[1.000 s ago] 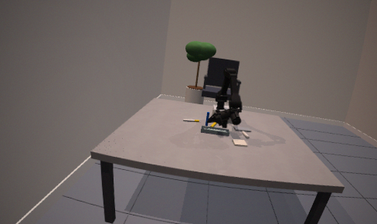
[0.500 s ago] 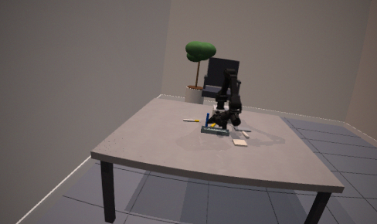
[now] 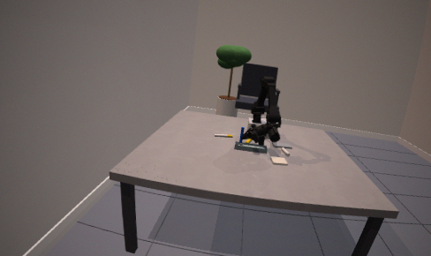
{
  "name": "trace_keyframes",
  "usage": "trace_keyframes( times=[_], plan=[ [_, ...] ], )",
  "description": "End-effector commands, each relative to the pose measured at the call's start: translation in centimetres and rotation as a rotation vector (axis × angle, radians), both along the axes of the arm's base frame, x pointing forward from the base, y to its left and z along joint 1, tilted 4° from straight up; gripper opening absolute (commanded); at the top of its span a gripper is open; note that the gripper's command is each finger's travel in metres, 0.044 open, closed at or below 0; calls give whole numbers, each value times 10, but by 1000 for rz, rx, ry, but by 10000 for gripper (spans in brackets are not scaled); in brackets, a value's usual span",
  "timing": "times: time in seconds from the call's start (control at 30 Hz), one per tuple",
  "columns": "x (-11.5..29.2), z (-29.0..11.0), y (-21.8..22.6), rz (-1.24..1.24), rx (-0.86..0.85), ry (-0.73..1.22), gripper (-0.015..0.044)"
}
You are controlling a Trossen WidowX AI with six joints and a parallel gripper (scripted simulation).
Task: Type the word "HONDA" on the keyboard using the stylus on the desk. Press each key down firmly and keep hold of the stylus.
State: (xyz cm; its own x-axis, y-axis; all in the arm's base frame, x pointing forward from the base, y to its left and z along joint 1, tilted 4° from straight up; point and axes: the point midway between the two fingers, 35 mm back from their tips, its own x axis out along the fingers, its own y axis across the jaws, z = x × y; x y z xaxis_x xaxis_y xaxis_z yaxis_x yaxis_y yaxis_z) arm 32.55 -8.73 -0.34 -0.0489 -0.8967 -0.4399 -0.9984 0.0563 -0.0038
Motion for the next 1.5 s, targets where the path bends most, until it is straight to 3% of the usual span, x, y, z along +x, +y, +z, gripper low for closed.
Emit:
trace_keyframes(
  times=[0.0, 0.17, 0.33, 0.53, 0.6, 1.03, 1.47],
  plan=[
    [1, 13, 1, 3, -3, -3, 81],
    [1, 37, 2, 3, -3, -3, 81],
    [1, 34, 2, 3, -1, -1, 85],
    [1, 34, 2, 3, -1, -1, 45],
    [0, 33, 5, 4, 1, -1, 0],
    [-31, 33, 61, 3, 5, 1, 0],
    [-33, 13, 63, 2, 3, 1, 0]
  ],
)
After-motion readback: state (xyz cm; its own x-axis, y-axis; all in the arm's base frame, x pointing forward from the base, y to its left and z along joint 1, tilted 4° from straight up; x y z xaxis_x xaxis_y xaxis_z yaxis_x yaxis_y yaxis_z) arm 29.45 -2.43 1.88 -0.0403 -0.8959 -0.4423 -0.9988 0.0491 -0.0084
